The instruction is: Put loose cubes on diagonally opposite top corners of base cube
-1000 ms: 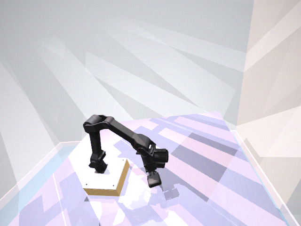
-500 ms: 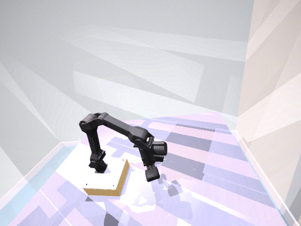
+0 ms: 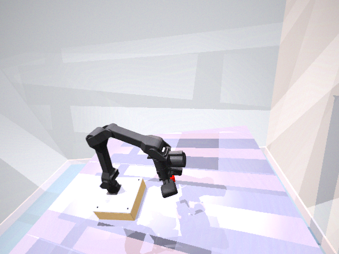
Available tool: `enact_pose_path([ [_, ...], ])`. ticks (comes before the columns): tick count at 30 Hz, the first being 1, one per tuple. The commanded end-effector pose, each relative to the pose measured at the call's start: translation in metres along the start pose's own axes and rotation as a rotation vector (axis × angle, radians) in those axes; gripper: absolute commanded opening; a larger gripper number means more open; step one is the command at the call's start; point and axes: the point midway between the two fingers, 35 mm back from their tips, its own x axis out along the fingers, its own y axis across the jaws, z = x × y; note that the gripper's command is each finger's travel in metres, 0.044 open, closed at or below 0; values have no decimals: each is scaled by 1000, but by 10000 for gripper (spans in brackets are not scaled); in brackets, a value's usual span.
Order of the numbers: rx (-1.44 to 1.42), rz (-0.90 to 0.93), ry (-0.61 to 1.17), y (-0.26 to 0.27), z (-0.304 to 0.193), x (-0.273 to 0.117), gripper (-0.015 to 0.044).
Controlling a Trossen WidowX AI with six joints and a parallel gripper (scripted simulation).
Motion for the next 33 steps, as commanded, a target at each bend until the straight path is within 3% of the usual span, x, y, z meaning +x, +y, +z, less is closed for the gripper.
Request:
enact_pose_path([
  [1,12,3,0,11,1,-1,105],
  [33,144,13,2,111,-6,7,105],
])
